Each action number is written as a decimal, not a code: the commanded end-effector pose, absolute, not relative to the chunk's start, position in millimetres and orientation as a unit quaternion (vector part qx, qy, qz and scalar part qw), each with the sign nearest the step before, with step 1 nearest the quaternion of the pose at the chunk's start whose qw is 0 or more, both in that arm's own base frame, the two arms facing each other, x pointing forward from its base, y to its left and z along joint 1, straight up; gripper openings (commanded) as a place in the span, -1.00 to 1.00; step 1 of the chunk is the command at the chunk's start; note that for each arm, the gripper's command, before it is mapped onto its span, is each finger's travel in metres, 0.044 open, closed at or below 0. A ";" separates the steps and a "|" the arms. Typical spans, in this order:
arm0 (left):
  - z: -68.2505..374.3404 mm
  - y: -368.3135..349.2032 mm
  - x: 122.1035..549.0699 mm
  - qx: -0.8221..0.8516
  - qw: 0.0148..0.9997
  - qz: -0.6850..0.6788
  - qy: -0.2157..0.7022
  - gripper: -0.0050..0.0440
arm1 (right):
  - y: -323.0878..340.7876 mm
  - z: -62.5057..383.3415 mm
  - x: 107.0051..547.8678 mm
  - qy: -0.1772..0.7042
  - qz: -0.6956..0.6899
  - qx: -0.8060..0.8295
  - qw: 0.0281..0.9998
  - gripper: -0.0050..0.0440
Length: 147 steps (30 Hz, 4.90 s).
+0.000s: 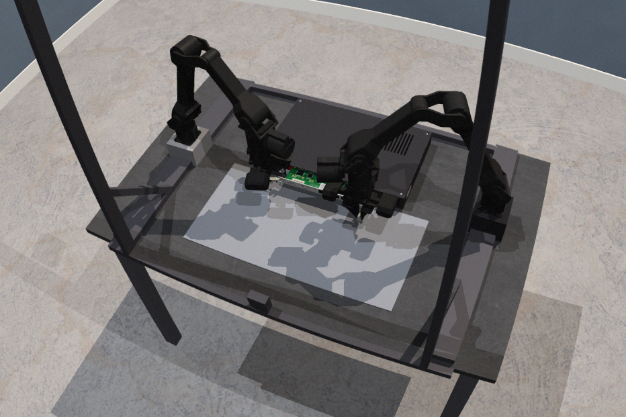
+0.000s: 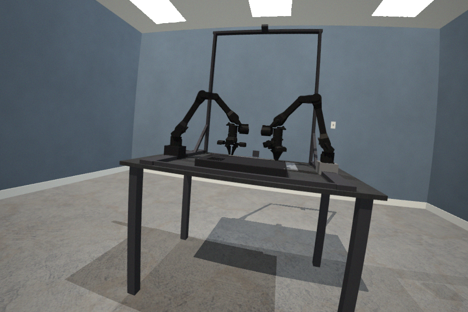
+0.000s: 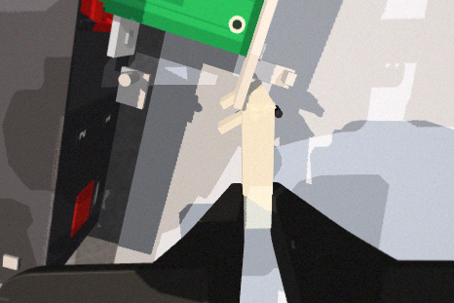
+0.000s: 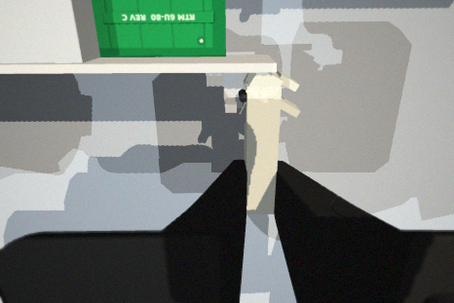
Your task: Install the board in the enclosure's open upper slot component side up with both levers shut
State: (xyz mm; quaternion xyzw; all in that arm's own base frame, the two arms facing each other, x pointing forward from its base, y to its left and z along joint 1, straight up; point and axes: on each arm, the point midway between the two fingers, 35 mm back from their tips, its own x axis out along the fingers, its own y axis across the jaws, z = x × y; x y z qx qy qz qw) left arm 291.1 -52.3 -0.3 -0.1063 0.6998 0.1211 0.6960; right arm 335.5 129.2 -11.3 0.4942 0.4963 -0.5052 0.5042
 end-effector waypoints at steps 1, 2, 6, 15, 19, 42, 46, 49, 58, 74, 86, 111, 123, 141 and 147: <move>7.4 -52.1 295.7 -0.113 0.707 0.119 0.688 -0.77 | 131.7 -1.0 336.1 0.503 -0.484 0.493 0.519 -0.76; 6.4 -52.7 297.0 -0.112 0.706 0.119 0.689 -0.80 | 132.1 -1.0 335.0 0.510 -0.476 0.486 0.526 -0.76; 6.4 -52.6 296.9 -0.112 0.706 0.119 0.689 -0.77 | 132.2 -1.2 333.0 0.523 -0.462 0.471 0.539 -0.76; 7.7 -43.7 293.1 -0.038 0.715 0.047 0.697 -0.77 | 130.1 -1.5 324.4 0.575 -0.396 0.403 0.592 -0.76; 7.6 -41.1 293.2 -0.012 0.716 0.023 0.698 -0.77 | 128.4 -1.7 320.9 0.596 -0.365 0.372 0.612 -0.76; 6.5 -42.0 294.9 -0.009 0.715 0.019 0.699 -0.77 | 115.2 -2.4 307.0 0.669 -0.205 0.207 0.684 -0.76; 6.5 -42.0 294.9 -0.009 0.715 0.019 0.699 -0.77 | 111.9 -2.4 304.9 0.679 -0.168 0.170 0.694 -0.76; 6.5 -42.0 294.9 -0.009 0.715 0.019 0.699 -0.77 | 109.3 -2.5 303.5 0.686 -0.141 0.142 0.700 -0.76; 6.5 -42.0 294.9 -0.009 0.715 0.019 0.699 -0.77 | 102.7 -2.5 301.0 0.697 -0.076 0.075 0.710 -0.76; 6.5 -42.0 294.9 -0.009 0.715 0.019 0.699 -0.77 | 97.3 -4.0 299.1 0.702 -0.016 0.011 0.712 -0.76; 8.4 -21.5 292.2 -0.007 0.715 0.020 0.698 -0.77 | 77.9 -2.2 300.3 0.700 -0.018 0.011 0.713 -0.76; 11.3 -7.9 294.7 -0.031 0.716 0.035 0.696 -0.77 | 65.0 -2.4 300.3 0.701 -0.034 0.035 0.712 -0.76; 10.0 -10.1 296.2 -0.052 0.713 0.055 0.697 -0.77 | 68.1 -3.0 303.1 0.699 -0.052 0.054 0.711 -0.76; 9.4 -11.4 295.9 -0.070 0.711 0.073 0.696 -0.77 | 68.8 -4.7 303.0 0.699 -0.071 0.071 0.708 -0.76; 9.4 -11.4 295.8 -0.070 0.711 0.073 0.696 -0.77 | 68.8 -4.7 303.0 0.699 -0.071 0.070 0.708 -0.76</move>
